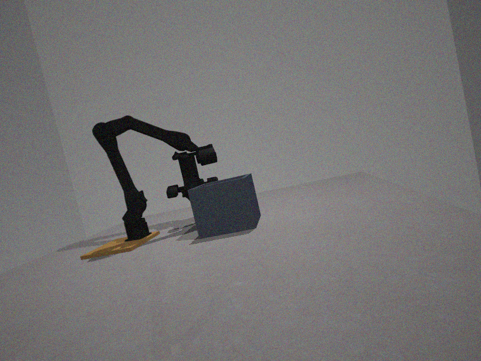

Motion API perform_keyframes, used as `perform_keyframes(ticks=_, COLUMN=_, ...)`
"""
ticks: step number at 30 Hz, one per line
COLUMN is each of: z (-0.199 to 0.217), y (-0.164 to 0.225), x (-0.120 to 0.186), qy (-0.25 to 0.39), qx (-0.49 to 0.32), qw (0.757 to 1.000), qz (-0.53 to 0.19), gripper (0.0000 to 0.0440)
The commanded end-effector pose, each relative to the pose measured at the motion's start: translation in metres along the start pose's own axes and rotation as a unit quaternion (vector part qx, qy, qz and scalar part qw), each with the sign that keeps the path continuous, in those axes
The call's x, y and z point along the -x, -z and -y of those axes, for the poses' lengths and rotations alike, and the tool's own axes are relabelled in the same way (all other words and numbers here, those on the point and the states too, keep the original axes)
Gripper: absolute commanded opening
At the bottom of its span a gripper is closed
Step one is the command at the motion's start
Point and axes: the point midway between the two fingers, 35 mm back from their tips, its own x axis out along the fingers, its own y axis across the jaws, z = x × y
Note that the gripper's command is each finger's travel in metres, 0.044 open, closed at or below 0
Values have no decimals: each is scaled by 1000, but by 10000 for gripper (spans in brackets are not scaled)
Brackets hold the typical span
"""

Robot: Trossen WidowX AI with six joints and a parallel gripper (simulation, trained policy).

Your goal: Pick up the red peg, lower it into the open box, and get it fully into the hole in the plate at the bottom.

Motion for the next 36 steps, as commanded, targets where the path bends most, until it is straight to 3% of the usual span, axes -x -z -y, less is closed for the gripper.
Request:
perform_keyframes(ticks=1, z=-9, y=9, x=16, qy=-33, qx=14, qw=999, qz=-20, gripper=0)
perform_keyframes(ticks=18, z=-29, y=11, x=103, qy=-157, qx=64, qw=985, qz=-18, gripper=0)
perform_keyframes(ticks=28, z=-33, y=-16, x=160, qy=-215, qx=58, qw=974, qz=43, gripper=0)
perform_keyframes(ticks=36, z=-33, y=-49, x=186, qy=-224, qx=28, qw=969, qz=96, gripper=0)
